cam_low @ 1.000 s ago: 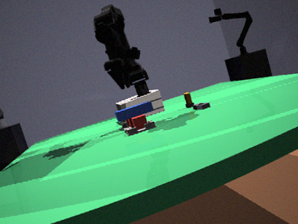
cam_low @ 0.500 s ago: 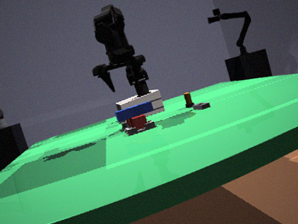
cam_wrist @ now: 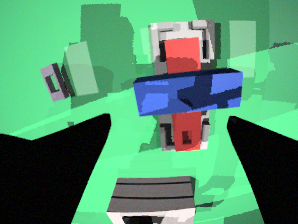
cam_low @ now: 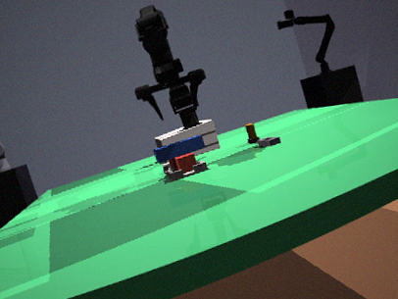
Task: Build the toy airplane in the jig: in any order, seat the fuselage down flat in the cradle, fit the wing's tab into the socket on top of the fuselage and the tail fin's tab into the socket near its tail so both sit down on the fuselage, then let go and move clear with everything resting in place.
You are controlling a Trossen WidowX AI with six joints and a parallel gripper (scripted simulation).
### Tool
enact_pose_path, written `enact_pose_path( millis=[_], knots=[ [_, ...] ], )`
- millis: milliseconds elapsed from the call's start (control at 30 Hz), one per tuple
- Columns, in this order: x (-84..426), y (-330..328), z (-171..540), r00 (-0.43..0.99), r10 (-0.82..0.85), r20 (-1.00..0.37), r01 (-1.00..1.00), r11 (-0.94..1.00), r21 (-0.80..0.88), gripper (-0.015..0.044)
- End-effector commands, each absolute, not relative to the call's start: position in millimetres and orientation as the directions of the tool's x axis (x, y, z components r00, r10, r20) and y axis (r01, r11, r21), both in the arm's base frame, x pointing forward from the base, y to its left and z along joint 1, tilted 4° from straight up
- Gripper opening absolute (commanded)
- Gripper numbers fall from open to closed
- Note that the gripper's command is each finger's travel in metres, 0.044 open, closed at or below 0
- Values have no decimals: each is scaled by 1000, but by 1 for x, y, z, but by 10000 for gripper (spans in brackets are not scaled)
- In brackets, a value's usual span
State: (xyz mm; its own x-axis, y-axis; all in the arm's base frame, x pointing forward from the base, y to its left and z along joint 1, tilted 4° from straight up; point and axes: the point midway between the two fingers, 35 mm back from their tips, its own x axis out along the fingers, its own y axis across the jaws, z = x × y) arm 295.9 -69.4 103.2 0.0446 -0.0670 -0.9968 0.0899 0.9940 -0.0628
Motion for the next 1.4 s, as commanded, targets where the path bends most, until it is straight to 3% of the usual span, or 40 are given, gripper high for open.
enact_pose_path(
  millis=[0, 533, 700, 867, 1367],
  knots=[
    [291, -19, 101, 49, -58, -997, 68, 996, -54, 440],
    [184, 147, 82, 37, -52, -998, 72, 996, -49, 440],
    [178, 151, 79, 37, -53, -998, 72, 996, -50, 440],
    [180, 148, 27, 37, -53, -998, 73, 996, -50, 440],
    [181, 147, 2, 37, -53, -998, 73, 996, -50, 440]
  ],
)
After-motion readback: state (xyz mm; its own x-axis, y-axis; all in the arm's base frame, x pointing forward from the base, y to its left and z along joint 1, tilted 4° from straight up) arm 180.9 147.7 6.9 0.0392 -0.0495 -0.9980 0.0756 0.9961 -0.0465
